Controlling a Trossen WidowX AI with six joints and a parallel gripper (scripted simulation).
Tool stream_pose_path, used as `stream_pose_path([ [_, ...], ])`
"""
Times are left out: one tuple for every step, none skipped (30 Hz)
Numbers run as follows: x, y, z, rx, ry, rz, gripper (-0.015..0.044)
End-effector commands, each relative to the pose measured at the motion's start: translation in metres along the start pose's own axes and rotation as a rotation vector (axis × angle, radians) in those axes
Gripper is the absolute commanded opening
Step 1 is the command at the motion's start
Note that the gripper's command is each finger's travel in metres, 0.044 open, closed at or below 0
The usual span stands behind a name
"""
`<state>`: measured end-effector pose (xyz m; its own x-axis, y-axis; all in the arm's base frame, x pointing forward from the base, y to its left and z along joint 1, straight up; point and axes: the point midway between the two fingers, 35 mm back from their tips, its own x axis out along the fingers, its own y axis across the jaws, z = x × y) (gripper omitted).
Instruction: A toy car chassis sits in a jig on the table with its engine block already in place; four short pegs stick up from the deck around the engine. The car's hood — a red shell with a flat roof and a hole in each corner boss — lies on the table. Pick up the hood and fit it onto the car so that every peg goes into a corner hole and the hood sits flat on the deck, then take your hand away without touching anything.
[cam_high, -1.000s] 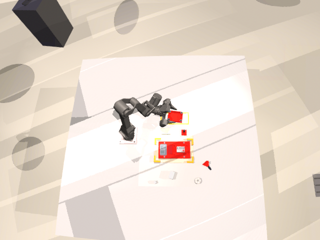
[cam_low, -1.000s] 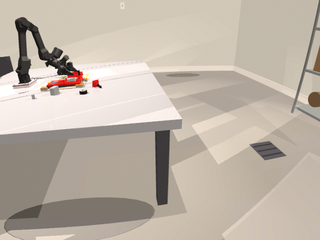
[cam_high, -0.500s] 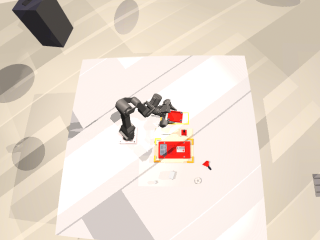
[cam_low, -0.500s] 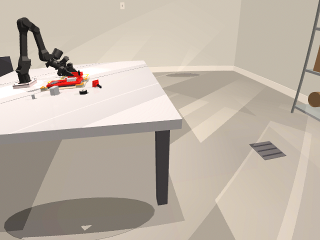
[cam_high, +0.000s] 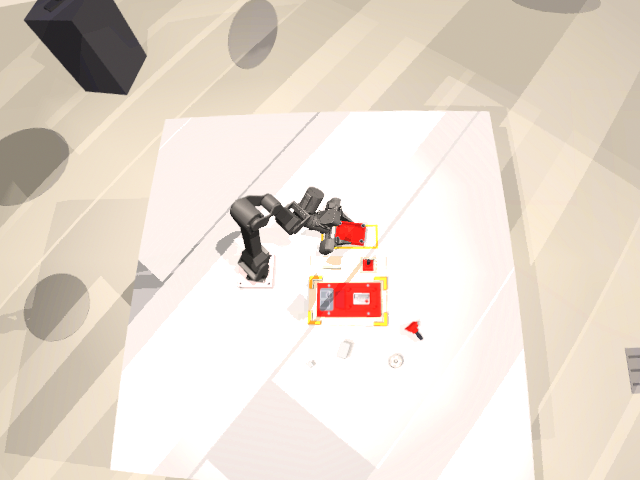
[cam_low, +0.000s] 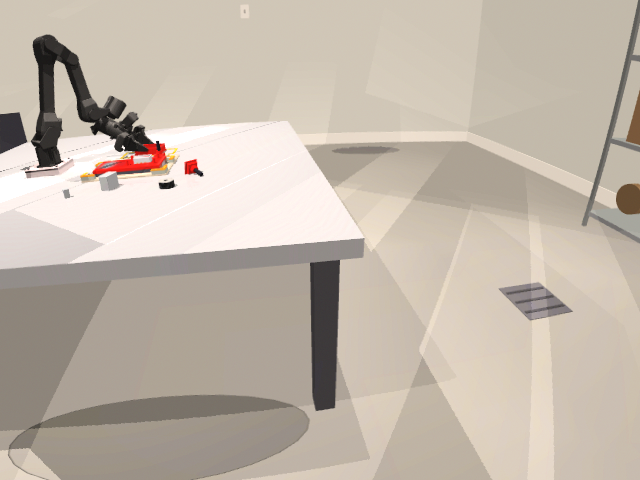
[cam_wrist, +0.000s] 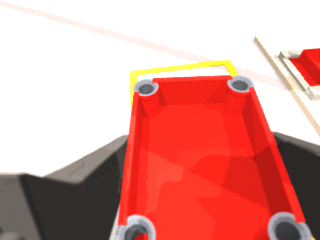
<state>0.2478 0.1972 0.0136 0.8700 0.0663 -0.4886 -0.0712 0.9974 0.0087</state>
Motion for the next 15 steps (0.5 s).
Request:
stream_pose_path([
  [-0.002, 0.002, 0.005, 0.004, -0.003, 0.001, 0.0144],
  [-0.003, 0.002, 0.008, 0.004, -0.003, 0.001, 0.0117],
  [-0.004, 0.002, 0.010, 0.004, -0.003, 0.001, 0.0091],
  [-0.005, 0.003, 0.013, 0.004, -0.003, 0.002, 0.0065],
  [-0.006, 0.003, 0.015, 0.004, -0.003, 0.002, 0.0039],
  [-0.007, 0.003, 0.018, 0.004, -0.003, 0.002, 0.0012],
  [-0.009, 0.004, 0.020, 0.004, -0.003, 0.002, 0.0000],
  [-0.010, 0.004, 0.023, 0.004, -0.003, 0.002, 0.0000],
  [-0.011, 0.004, 0.025, 0.004, -0.003, 0.002, 0.0000],
  [-0.013, 0.004, 0.028, 0.004, -0.003, 0.002, 0.0000],
  [-0.014, 0.004, 0.030, 0.004, -0.003, 0.002, 0.0000],
  [-0.015, 0.004, 0.033, 0.004, -0.003, 0.002, 0.0000],
  [-0.017, 0.004, 0.035, 0.004, -0.003, 0.002, 0.0000],
  [-0.018, 0.004, 0.038, 0.004, -0.003, 0.002, 0.0000],
  [-0.020, 0.004, 0.040, 0.004, -0.003, 0.002, 0.0000],
])
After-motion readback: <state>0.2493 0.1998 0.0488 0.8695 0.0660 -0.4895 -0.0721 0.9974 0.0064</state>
